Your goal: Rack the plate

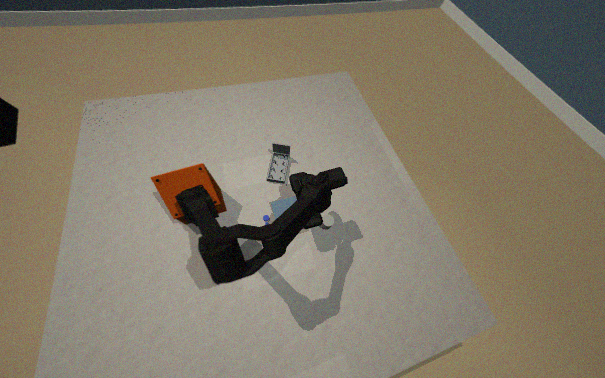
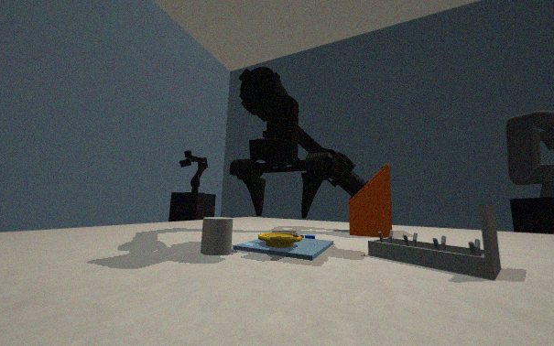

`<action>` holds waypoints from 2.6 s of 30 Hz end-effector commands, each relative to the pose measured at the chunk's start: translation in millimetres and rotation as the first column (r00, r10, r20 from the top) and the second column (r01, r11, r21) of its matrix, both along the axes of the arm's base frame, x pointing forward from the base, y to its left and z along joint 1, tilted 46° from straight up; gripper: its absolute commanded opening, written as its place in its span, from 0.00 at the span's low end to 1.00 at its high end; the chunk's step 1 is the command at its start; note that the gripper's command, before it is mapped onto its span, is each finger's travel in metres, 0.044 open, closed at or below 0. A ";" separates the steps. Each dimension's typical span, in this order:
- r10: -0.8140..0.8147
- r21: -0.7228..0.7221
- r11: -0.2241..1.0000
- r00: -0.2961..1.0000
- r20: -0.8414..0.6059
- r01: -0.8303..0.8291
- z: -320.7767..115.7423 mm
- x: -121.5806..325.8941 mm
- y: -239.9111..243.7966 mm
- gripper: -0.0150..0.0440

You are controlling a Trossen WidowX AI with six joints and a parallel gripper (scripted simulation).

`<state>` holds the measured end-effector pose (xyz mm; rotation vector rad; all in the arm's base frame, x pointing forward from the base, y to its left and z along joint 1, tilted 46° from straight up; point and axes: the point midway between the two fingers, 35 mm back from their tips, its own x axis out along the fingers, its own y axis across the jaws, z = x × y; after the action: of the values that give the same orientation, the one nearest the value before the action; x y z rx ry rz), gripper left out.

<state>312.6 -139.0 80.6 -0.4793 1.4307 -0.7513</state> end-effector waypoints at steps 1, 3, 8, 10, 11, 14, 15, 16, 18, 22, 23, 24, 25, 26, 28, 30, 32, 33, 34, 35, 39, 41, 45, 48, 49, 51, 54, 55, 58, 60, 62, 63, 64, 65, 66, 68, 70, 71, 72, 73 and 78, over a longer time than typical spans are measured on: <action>0.000 -0.001 1.000 1.000 -0.009 0.000 -6.2 -1.7 -5.2 0.93; 0.000 -0.002 1.000 1.000 -0.009 0.000 -8.4 -1.7 -7.5 0.93; 0.000 -0.002 1.000 1.000 -0.008 0.000 -14.0 -1.6 -13.4 0.93; 0.000 -0.003 1.000 1.000 -0.008 0.000 -16.3 -1.5 -15.8 0.93; 0.000 -0.003 1.000 1.000 -0.008 0.000 -17.4 -1.5 -17.0 0.93; 0.001 -0.004 1.000 1.000 -0.008 -0.001 -20.8 -1.6 -20.7 0.93; 0.001 -0.004 1.000 1.000 -0.008 -0.001 -21.9 -1.6 -21.9 0.93; 0.001 -0.004 1.000 1.000 -0.008 -0.001 -23.0 -1.7 -23.1 0.93; 0.001 -0.005 1.000 1.000 -0.008 -0.001 -25.1 -1.9 -25.6 0.93; 0.001 -0.006 1.000 1.000 -0.007 -0.001 -29.4 -2.4 -30.5 0.93; 0.001 -0.007 1.000 1.000 -0.007 -0.001 -30.3 -2.6 -31.5 0.93; 0.001 -0.007 1.000 1.000 -0.007 -0.001 -30.8 -2.7 -32.1 0.93; 0.001 -0.007 1.000 1.000 -0.007 -0.001 -31.0 -2.7 -32.3 0.93; 0.001 -0.007 1.000 1.000 -0.007 -0.001 -31.0 -2.7 -32.3 0.93; 0.001 -0.007 1.000 1.000 -0.007 -0.001 -31.0 -2.7 -32.3 0.93; 0.001 -0.007 1.000 1.000 -0.007 -0.001 -31.0 -2.7 -32.3 0.93; 0.001 -0.007 1.000 1.000 -0.007 -0.001 -31.0 -2.7 -32.3 0.93; 0.001 -0.007 1.000 1.000 -0.007 -0.001 -31.0 -2.7 -32.3 0.93; 0.001 -0.007 1.000 1.000 -0.007 -0.001 -31.0 -2.7 -32.3 0.92; 0.001 -0.007 1.000 1.000 -0.007 -0.001 -31.0 -2.7 -32.3 0.91; 0.001 -0.007 1.000 1.000 -0.007 -0.001 -31.0 -2.7 -32.3 0.86; 0.001 -0.007 1.000 1.000 -0.007 -0.001 -31.0 -2.7 -32.3 0.84; 0.001 -0.007 1.000 1.000 -0.007 -0.001 -30.5 -2.4 -31.7 0.73; 0.002 -0.001 1.000 1.000 -0.006 -0.002 -23.1 1.8 -22.4 0.60; 0.002 0.001 1.000 1.000 -0.006 -0.002 -19.8 3.4 -18.4 0.55; 0.002 0.005 1.000 1.000 -0.005 -0.002 -13.1 6.3 -10.3 0.46; 0.003 0.010 1.000 1.000 -0.005 -0.003 -2.6 9.8 2.0 0.33; 0.003 0.011 1.000 1.000 -0.004 -0.003 0.6 10.9 5.8 0.29; 0.003 0.014 1.000 1.000 -0.005 -0.003 10.4 13.6 17.3 0.25; 0.003 0.015 1.000 1.000 -0.005 -0.003 17.2 14.9 25.0 0.25; 0.003 0.016 1.000 1.000 -0.005 -0.003 24.1 15.8 32.7 0.25; 0.003 0.016 1.000 1.000 -0.005 -0.003 27.6 16.1 36.6 0.25; 0.003 0.016 1.000 1.000 -0.006 -0.003 31.1 16.3 40.4 0.25; 0.003 0.016 1.000 1.000 -0.006 -0.002 34.1 16.9 43.8 0.25; 0.002 0.016 1.000 1.000 -0.006 -0.002 37.2 17.5 47.1 0.25; 0.002 0.015 1.000 1.000 -0.006 -0.002 43.3 18.3 53.9 0.25; 0.002 0.014 1.000 1.000 -0.007 -0.002 49.6 18.9 60.7 0.25; 0.002 0.014 1.000 1.000 -0.007 -0.002 52.8 19.1 64.0 0.25; 0.002 0.013 1.000 1.000 -0.007 -0.002 55.9 19.2 67.4 0.25; 0.002 0.012 1.000 1.000 -0.007 -0.002 59.2 19.2 70.7 0.25; 0.001 0.007 1.000 1.000 -0.008 -0.001 73.6 19.8 85.6 0.25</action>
<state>331.6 -62.7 145.8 -0.4824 1.4401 -0.7418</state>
